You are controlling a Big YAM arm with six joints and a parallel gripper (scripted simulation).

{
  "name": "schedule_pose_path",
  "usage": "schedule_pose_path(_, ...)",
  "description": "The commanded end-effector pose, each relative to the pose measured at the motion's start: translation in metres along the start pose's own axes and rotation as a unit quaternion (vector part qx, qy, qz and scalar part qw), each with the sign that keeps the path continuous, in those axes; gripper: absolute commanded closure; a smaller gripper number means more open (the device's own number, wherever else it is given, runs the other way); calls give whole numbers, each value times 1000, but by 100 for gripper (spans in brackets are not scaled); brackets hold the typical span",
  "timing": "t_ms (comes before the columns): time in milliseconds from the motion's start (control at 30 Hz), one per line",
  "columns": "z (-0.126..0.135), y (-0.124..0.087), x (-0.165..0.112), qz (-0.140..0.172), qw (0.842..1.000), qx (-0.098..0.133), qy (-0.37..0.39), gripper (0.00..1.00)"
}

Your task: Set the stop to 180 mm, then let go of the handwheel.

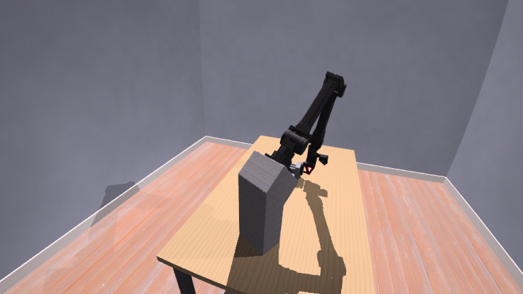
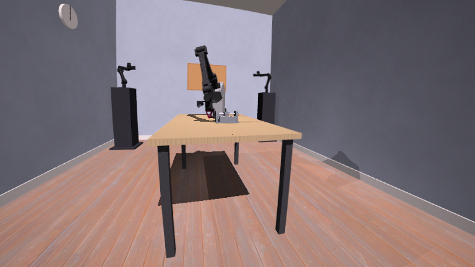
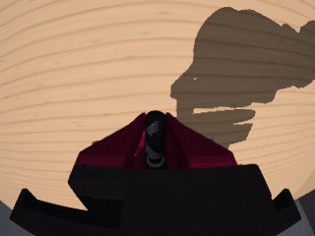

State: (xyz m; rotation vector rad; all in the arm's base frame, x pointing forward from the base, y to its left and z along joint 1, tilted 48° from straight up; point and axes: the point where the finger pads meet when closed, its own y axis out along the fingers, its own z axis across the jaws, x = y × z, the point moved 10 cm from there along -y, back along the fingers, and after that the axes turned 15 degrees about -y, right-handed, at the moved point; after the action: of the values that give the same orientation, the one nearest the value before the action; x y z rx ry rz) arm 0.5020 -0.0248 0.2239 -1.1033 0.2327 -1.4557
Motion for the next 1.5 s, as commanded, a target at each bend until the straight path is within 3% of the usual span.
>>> schedule_pose_path(0,45,-22,12,-16,998,57,6,94)
schedule_pose_path(533,51,-39,17,-20,998,64,8,94)
schedule_pose_path(1467,48,-57,16,-16,998,54,8,94)
